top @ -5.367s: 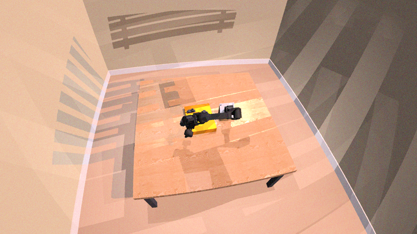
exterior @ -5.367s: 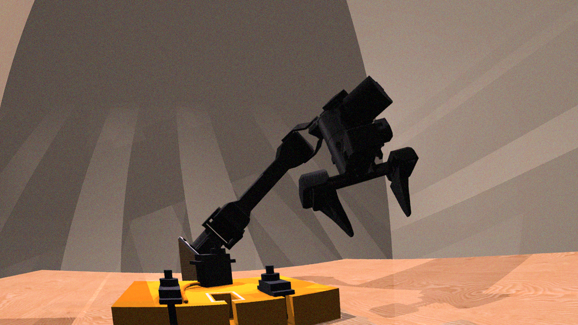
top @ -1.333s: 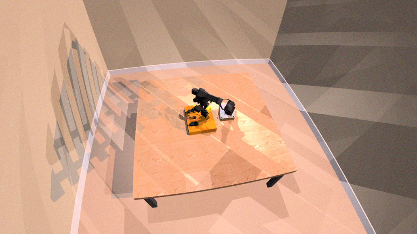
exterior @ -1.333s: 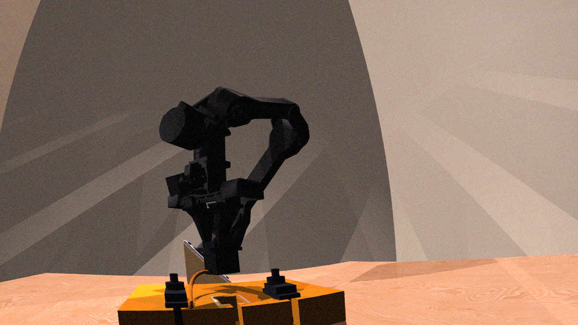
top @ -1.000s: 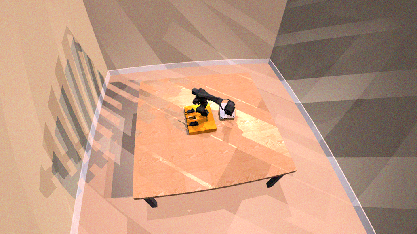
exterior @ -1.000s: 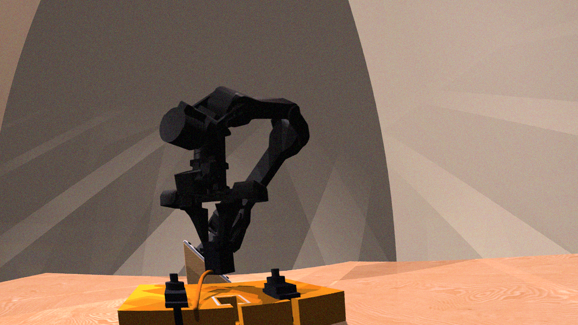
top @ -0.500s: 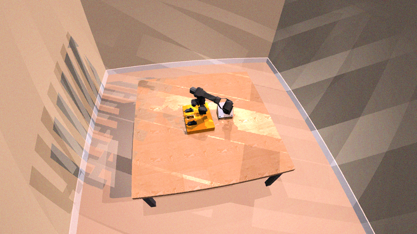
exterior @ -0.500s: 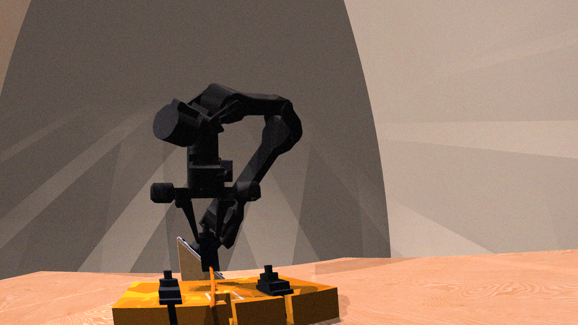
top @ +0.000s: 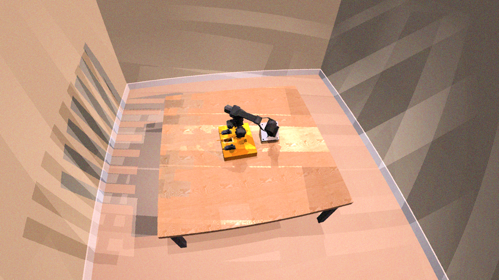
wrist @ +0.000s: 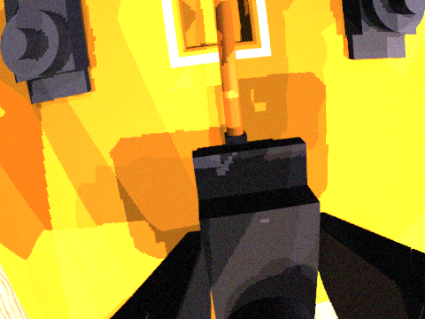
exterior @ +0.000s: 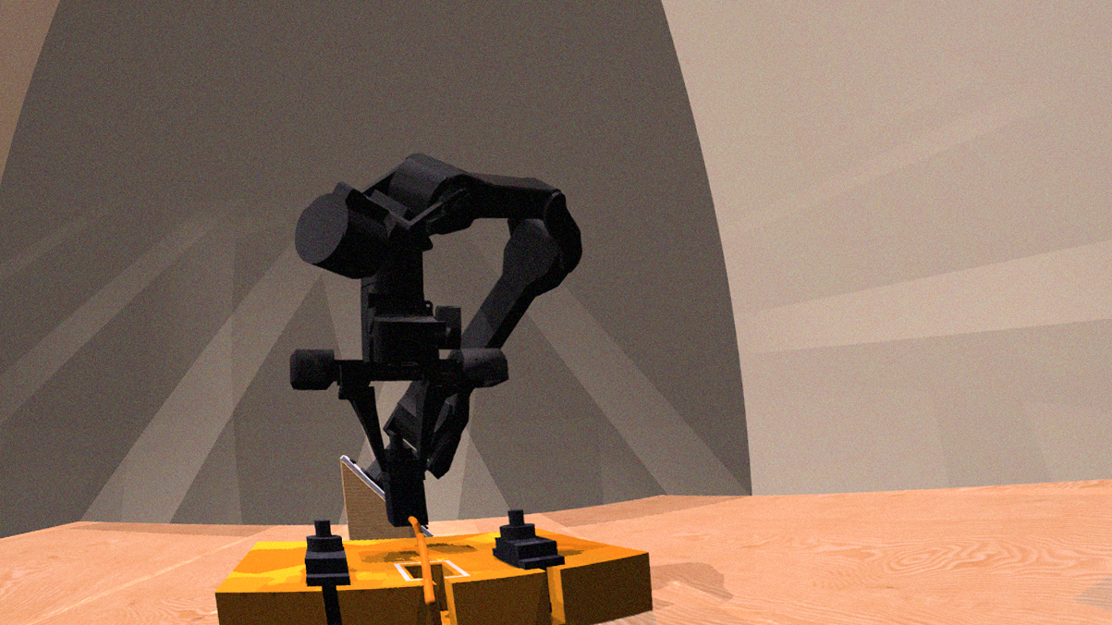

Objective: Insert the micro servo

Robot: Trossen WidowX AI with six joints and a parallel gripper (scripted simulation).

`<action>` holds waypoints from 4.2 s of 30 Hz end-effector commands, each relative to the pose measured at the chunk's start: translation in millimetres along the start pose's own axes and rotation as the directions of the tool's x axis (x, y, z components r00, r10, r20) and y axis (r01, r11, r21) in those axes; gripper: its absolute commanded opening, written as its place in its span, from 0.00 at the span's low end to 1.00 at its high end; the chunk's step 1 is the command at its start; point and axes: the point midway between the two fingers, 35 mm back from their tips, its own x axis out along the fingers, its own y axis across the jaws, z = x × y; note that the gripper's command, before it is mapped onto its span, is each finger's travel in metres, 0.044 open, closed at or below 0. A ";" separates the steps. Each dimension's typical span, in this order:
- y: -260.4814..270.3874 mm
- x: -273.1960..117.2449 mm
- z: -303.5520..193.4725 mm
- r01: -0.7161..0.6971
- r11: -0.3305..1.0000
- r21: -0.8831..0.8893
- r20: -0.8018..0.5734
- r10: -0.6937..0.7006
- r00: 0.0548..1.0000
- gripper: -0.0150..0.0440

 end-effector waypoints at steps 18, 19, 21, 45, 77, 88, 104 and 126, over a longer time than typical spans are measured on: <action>1.1 -3.6 80.8 0.003 1.000 -0.003 0.012 -0.003 1.000 0.25; 1.2 -3.7 84.4 0.003 1.000 -0.003 0.012 -0.003 1.000 0.25; 1.3 -3.8 90.6 0.003 1.000 -0.004 0.013 -0.003 1.000 0.25; 1.7 16.2 93.6 0.002 1.000 -0.004 0.013 -0.002 1.000 0.25; 1.9 41.3 94.0 0.001 1.000 -0.004 0.014 -0.001 1.000 0.25; 2.0 52.3 94.1 0.000 1.000 -0.004 0.014 0.000 1.000 0.25; 2.4 65.9 94.5 0.000 1.000 -0.005 0.014 0.000 1.000 0.30; -4.1 7.5 57.6 0.011 1.000 0.007 0.017 -0.011 1.000 0.79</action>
